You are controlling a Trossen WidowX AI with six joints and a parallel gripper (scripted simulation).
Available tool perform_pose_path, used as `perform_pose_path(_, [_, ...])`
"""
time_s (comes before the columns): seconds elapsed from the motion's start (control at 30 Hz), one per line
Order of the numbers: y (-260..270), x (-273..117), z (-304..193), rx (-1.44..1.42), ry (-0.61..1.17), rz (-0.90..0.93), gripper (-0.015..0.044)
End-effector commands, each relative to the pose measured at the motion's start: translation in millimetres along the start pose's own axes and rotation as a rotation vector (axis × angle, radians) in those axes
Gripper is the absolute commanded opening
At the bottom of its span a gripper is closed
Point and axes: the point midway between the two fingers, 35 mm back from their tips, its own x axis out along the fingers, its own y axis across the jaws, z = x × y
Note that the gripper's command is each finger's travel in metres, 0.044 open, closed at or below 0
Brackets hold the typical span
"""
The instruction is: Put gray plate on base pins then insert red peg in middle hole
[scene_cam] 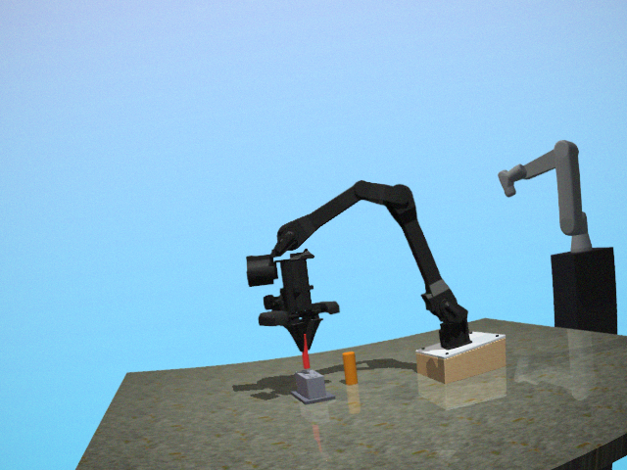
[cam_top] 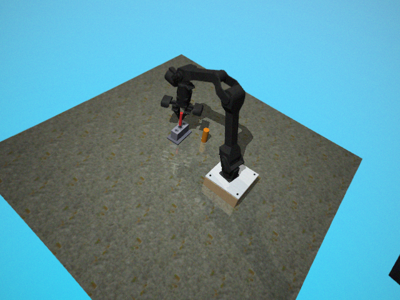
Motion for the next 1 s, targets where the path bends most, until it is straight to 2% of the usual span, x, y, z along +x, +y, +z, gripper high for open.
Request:
perform_pose_path(0.0, [0.0,-0.2,-0.4,-0.005,0.003,0.000,0.0000])
perform_pose_path(0.97, [-1.0,14.7,-1.1,0.000,0.002,-0.003,0.0000])
